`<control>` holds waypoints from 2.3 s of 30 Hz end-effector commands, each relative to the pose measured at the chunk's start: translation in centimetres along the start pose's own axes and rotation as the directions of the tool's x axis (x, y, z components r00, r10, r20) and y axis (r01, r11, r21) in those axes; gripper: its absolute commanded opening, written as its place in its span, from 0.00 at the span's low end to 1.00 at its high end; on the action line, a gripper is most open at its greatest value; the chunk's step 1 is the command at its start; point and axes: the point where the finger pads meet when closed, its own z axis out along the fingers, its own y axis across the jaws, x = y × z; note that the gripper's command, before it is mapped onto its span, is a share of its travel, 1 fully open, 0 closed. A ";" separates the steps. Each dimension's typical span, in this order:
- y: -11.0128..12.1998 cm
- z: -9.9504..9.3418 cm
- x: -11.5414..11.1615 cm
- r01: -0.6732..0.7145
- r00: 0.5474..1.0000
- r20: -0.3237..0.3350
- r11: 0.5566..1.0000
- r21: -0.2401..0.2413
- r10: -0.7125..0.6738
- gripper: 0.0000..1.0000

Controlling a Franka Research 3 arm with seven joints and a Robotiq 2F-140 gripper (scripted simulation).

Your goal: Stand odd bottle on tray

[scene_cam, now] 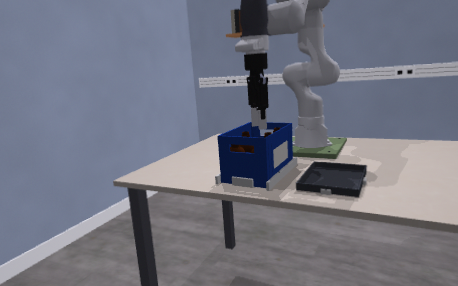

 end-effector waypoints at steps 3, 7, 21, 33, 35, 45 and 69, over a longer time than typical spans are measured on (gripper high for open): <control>-0.1 0.7 0.3 -0.008 1.000 -0.007 1.000 0.005 0.008 0.44; -0.1 1.1 0.3 -0.008 1.000 -0.007 1.000 0.005 0.008 0.44; -0.1 1.5 0.3 -0.008 1.000 -0.007 1.000 0.005 0.008 0.44; -0.1 1.5 0.3 -0.008 1.000 -0.007 1.000 0.005 0.008 0.44; -0.1 1.5 0.3 -0.008 1.000 -0.007 1.000 0.005 0.008 0.44; -0.1 1.5 0.3 -0.008 1.000 -0.007 1.000 0.005 0.008 0.44; -0.1 1.5 0.4 -0.008 1.000 -0.007 1.000 0.005 0.008 0.44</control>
